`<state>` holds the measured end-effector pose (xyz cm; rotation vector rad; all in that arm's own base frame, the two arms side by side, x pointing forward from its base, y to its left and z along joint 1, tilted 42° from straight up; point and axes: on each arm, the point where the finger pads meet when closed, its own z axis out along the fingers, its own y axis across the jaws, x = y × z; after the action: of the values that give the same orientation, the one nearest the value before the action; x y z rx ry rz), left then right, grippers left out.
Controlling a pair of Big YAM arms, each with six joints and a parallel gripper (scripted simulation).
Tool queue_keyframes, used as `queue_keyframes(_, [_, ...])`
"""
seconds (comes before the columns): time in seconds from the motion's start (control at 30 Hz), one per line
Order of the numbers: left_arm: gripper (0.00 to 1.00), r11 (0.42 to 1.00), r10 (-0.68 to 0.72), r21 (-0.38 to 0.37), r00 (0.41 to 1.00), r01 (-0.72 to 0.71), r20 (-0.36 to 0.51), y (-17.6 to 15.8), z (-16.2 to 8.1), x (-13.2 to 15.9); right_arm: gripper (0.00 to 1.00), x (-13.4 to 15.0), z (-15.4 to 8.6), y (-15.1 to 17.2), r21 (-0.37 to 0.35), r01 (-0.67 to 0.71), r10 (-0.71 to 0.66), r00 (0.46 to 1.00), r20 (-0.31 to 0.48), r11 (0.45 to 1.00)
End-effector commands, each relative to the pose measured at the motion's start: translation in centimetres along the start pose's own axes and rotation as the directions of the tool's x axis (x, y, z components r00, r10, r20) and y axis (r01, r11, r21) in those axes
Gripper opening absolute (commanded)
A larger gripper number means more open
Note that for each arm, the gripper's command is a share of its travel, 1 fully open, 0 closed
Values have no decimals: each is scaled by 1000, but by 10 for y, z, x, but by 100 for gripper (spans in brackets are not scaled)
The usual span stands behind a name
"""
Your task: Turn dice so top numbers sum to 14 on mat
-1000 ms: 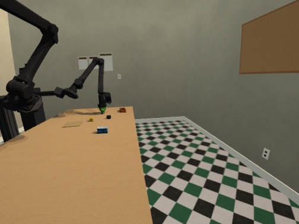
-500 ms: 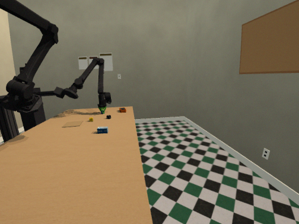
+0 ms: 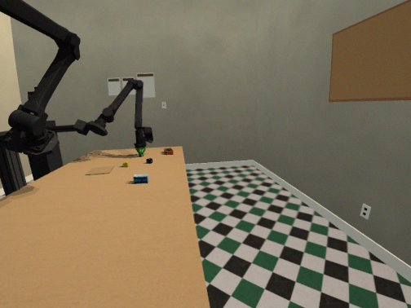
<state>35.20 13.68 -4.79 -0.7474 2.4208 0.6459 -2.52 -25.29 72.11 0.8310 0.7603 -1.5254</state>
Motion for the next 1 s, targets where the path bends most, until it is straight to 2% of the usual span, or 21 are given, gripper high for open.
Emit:
queue_keyframes(0.0, [26,1000,7,10,1000,-7,7,-3,-10,0,100,-22,-9,-3,6,-8,8,999,53,1000])
queue_keyframes(0.13, [26,1000,1,9,1000,-1,11,-3,-26,-1,100,-22,-9,-3,6,-8,8,999,53,1000])
queue_keyframes(0.3, [26,1000,0,9,1000,0,11,-2,-62,-1,100,-22,-9,-3,6,-8,8,999,53,1000])
queue_keyframes(0.37, [26,1000,-12,18,1000,12,26,-7,-78,-12,100,-22,-9,-3,6,-8,8,999,53,1000])
queue_keyframes(0.43, [26,1000,-12,18,1000,12,26,-7,-78,-12,100,-22,-9,-3,6,-8,8,999,53,1000])
queue_keyframes(0.6, [26,1000,-13,19,1000,13,26,-7,-104,-12,100,-22,-9,-3,6,-8,8,999,53,1000])
queue_keyframes(0.7, [26,1000,-17,21,999,16,30,-8,-108,-15,100,-22,-9,-3,6,-8,8,999,53,1000])
queue_keyframes(0.8, [26,1000,-4,-2,1000,4,-1,-3,-99,-4,100,-22,-9,-3,6,-8,8,999,53,1000])
queue_keyframes(0.97, [26,1000,-8,1,1000,8,4,-2,-101,-5,100,-22,-9,-3,6,-8,8,999,53,1000])
